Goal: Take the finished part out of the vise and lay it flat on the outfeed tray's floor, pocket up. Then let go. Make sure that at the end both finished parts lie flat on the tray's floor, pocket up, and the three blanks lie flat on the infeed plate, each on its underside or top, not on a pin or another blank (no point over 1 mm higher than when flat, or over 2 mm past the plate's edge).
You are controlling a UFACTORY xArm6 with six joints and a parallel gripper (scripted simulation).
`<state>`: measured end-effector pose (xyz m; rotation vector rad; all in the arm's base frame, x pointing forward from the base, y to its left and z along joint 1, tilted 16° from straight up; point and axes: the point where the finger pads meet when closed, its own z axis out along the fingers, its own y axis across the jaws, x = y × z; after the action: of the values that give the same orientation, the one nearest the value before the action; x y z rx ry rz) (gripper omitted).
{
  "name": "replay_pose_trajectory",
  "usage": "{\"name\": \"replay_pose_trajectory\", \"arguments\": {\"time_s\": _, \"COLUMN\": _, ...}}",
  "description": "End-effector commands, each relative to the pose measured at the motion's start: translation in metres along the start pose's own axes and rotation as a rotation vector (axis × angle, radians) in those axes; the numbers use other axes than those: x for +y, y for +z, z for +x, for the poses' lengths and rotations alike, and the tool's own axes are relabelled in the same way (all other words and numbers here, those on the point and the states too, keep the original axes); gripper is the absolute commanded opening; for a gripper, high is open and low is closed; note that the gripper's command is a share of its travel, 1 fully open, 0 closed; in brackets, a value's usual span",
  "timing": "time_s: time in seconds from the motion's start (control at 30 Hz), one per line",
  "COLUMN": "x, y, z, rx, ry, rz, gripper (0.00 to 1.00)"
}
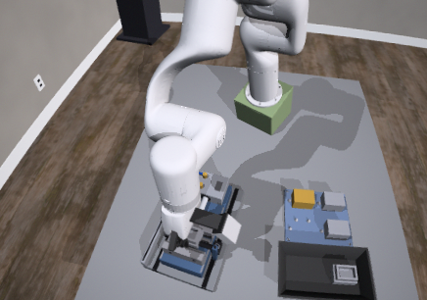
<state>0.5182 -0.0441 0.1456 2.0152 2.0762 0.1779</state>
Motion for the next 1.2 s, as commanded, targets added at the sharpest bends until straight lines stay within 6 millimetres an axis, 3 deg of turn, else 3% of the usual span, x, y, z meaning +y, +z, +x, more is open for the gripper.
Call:
{"name": "replay_pose_trajectory", "arguments": {"time_s": 0.0, "x": 0.0016, "y": -0.0015, "z": -0.0002, "rx": 0.000, "ry": 0.000, "rz": -0.004, "gripper": 0.69}}
{"name": "replay_pose_trajectory", "arguments": {"time_s": 1.17, "x": 0.0016, "y": 0.0060, "z": -0.0002, "rx": 0.000, "ry": 0.000, "rz": -0.004, "gripper": 0.69}}
